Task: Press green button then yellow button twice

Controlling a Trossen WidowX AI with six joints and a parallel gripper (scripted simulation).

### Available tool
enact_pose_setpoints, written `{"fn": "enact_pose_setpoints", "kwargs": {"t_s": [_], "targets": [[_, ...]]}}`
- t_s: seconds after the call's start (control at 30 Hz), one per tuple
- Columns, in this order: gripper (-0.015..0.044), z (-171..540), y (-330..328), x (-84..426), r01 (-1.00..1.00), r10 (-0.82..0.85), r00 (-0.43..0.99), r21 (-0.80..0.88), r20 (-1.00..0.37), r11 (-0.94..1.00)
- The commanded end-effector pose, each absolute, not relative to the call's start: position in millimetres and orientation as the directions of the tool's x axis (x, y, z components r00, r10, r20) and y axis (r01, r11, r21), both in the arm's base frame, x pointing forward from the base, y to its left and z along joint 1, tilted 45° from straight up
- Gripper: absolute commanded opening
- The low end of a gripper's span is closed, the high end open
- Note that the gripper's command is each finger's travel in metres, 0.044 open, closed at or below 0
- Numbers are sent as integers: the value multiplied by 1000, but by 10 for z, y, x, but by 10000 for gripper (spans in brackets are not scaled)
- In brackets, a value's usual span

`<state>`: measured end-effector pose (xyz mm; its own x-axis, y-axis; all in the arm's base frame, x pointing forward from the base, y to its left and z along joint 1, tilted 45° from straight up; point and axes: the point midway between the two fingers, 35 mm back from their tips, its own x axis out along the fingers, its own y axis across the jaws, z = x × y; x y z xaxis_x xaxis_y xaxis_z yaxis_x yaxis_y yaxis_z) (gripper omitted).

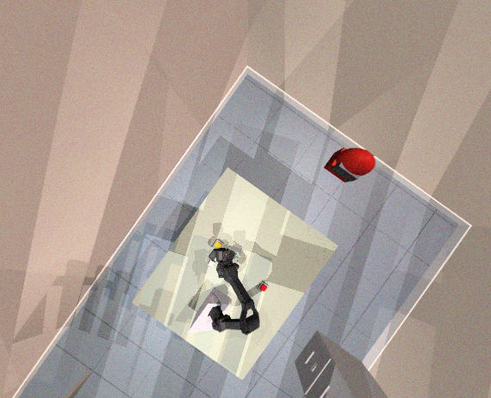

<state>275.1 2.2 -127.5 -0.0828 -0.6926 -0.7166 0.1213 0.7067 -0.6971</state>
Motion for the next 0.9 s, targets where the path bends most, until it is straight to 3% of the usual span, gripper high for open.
{"fn": "enact_pose_setpoints", "kwargs": {"t_s": [0.0,0.87], "targets": [[20,-1305,-20,2726,115,-697,-87,-702,-712,703],[20,-1058,229,2759,115,-695,-87,-701,-713,704]]}}
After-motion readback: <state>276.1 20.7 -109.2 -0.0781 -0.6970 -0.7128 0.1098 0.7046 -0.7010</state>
